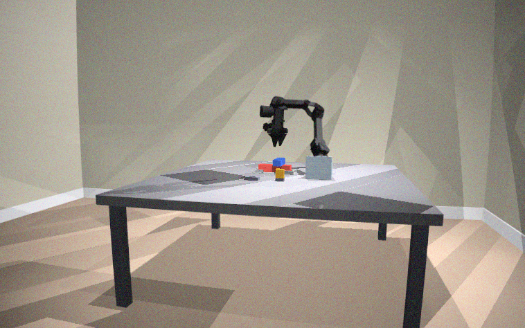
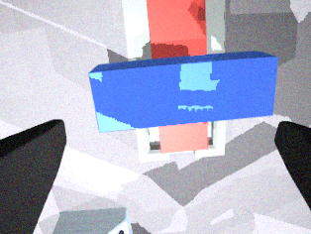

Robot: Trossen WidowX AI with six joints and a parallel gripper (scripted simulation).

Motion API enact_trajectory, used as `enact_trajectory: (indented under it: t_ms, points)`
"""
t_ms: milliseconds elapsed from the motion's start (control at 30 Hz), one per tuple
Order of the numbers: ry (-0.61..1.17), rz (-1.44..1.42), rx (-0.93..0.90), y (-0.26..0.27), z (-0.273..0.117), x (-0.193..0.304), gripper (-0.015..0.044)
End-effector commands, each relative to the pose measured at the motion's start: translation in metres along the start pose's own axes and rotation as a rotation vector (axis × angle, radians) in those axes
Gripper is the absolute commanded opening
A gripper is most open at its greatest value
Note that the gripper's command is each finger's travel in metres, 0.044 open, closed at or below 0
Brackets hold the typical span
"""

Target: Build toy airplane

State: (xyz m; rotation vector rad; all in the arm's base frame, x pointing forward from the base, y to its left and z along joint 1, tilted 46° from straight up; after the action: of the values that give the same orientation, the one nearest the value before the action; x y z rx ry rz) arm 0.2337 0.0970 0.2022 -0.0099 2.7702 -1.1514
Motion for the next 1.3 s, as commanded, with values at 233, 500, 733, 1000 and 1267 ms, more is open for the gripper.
enact_trajectory:
  t_ms: [233,500,733,1000,1267]
  points:
    - [0.019,-0.09,-0.029,0.158,-0.007,0.044,0.044]
    - [0.03,-0.088,-0.002,0.221,0.003,0.09,0.044]
    - [0.03,-0.088,-0.002,0.222,0.038,0.09,0.044]
    - [0.029,-0.087,-0.001,0.221,0.06,0.091,0.044]
    - [0.029,-0.087,-0.001,0.221,0.074,0.092,0.044]
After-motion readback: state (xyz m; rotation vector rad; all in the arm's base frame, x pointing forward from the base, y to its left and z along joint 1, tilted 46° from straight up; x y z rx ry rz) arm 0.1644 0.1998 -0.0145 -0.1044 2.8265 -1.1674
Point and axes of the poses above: the point midway between the two fingers, 35 mm back from their tips, its own z axis out along the fingers, its own y axis across the jaws, x = y × z, the point moved 7 cm from there along -z, back along the fingers, and after that the axes turned 1 degree about z, right-handed, at the moved point
